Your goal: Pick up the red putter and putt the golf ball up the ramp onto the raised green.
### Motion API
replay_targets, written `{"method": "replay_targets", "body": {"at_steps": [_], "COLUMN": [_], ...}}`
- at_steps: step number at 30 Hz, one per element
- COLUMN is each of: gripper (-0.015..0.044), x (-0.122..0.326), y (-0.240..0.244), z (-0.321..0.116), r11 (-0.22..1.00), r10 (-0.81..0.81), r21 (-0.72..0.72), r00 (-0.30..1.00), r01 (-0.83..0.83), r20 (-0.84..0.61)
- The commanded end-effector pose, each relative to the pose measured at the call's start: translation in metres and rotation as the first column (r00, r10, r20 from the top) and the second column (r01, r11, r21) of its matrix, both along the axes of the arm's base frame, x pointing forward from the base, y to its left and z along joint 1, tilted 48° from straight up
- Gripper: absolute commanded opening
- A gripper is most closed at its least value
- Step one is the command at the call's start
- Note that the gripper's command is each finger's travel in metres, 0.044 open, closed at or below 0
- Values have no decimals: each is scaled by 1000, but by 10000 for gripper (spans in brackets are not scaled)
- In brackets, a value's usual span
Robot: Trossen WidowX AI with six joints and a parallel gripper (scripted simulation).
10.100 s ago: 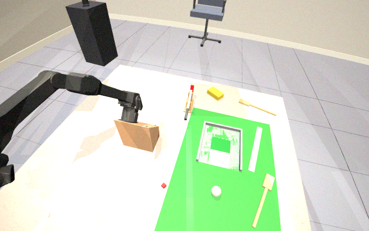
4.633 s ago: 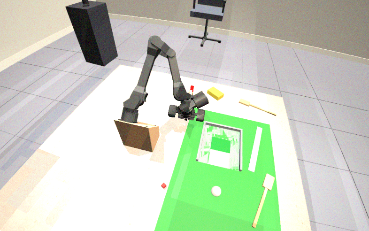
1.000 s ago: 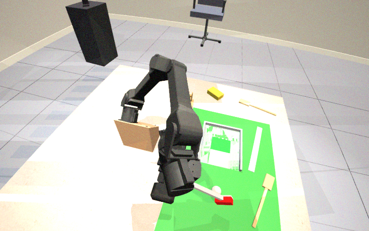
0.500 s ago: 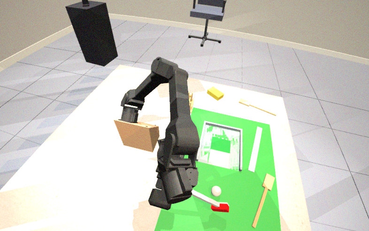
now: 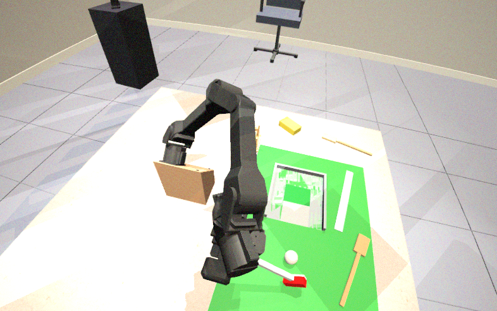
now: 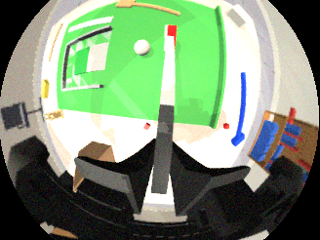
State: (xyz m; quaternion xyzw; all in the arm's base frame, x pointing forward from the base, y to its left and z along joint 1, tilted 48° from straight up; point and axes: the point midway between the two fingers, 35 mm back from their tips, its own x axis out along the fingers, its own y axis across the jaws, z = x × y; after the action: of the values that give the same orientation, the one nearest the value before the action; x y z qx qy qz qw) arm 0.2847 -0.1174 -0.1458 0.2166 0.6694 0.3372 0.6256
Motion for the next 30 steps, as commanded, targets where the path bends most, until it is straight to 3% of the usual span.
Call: {"method": "replay_targets", "body": {"at_steps": [1, 30], "gripper": [0, 0], "x": [-1, 2], "y": [5, -8], "z": [-5, -33], "r11": [1000, 1000], "r10": [-8, -8], "r21": [4, 3], "r00": [1000, 1000], "r01": [8, 8], "r20": [1, 2]}}
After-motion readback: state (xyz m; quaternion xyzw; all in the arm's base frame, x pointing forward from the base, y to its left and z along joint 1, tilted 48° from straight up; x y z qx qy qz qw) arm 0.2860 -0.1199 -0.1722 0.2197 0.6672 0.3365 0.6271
